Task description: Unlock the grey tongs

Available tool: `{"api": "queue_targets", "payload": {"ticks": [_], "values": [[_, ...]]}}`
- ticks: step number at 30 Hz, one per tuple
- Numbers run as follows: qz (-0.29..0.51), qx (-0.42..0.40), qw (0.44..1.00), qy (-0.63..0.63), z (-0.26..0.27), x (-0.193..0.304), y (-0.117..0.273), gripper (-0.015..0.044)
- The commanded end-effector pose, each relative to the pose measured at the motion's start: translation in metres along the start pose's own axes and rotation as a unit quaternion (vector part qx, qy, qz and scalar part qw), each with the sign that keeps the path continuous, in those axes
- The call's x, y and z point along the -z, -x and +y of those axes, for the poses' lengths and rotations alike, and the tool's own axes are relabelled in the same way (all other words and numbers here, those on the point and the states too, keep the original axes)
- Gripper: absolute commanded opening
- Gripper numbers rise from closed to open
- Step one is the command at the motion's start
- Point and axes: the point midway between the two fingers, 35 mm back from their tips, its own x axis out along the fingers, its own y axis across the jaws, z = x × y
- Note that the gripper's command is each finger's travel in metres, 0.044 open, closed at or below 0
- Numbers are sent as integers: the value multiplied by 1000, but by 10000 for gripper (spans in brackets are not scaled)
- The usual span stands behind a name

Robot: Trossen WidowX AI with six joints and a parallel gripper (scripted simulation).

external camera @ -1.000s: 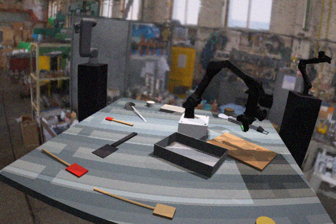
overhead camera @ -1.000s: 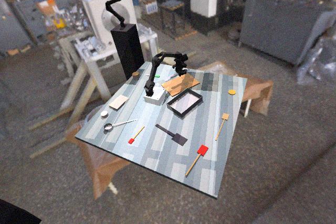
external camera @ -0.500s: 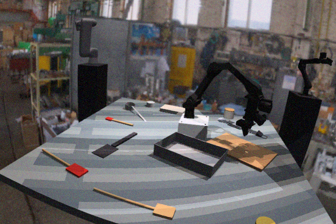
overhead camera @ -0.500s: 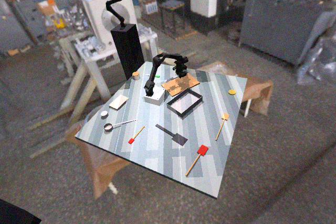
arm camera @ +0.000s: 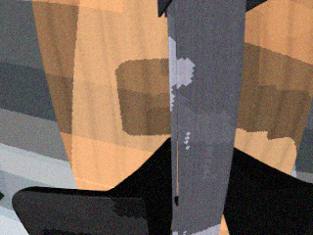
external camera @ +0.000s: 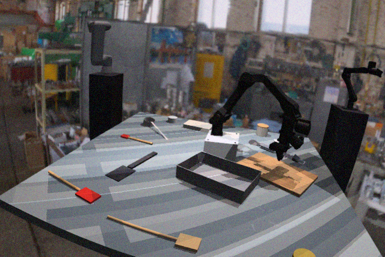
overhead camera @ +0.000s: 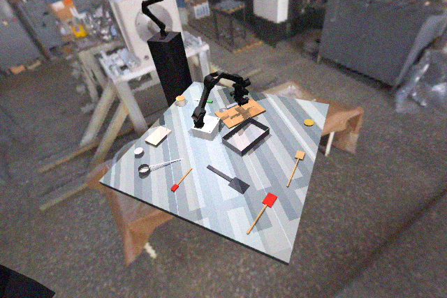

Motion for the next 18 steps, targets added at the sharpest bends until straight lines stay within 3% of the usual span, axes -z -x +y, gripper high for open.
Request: {"api": "queue_targets", "payload": {"ticks": [1,18], "values": [[-2,-2,1000,0,1,0,-6,-150],[-2,-2,1000,0,1,2,-26,-150]]}}
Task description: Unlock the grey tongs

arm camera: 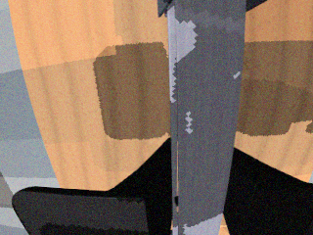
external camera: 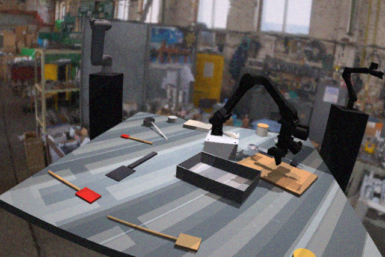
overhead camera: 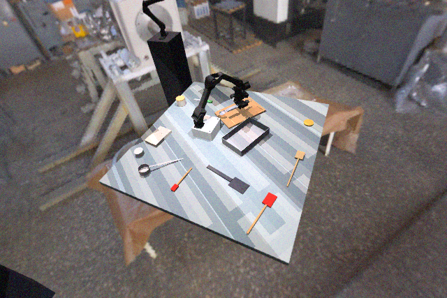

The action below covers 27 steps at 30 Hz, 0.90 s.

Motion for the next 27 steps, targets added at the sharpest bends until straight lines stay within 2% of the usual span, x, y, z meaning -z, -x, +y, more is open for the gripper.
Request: {"api": "queue_targets", "payload": {"ticks": [1,22,27], "values": [[0,0,1000,0,0,0,0,-124],[0,0,1000,0,0,0,0,427],[0,0,1000,0,-3,-1,2,440]]}}
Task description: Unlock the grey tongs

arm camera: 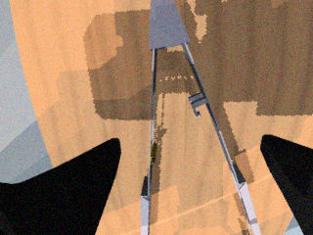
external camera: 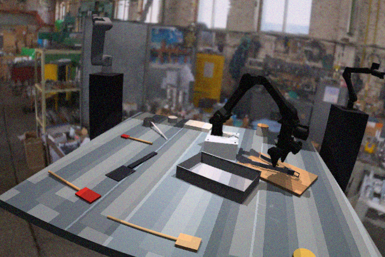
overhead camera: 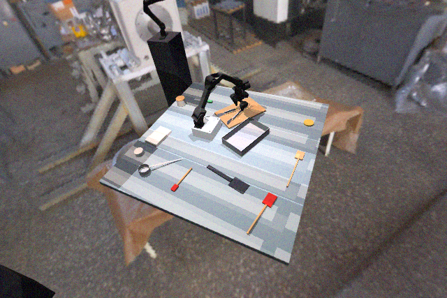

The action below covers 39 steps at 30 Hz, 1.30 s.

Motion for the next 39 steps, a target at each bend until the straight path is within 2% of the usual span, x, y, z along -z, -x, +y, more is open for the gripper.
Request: {"api": "queue_targets", "payload": {"ticks": [1,14,20,26,39], "values": [[0,0,1000,0,-8,-2,4,440],[-3,4,1000,1,-149,-1,84,440],[-3,4,1000,0,-151,-1,87,440],[-5,4,1000,-11,-149,2,128,440],[-5,4,1000,-11,-149,2,130,440]]}}
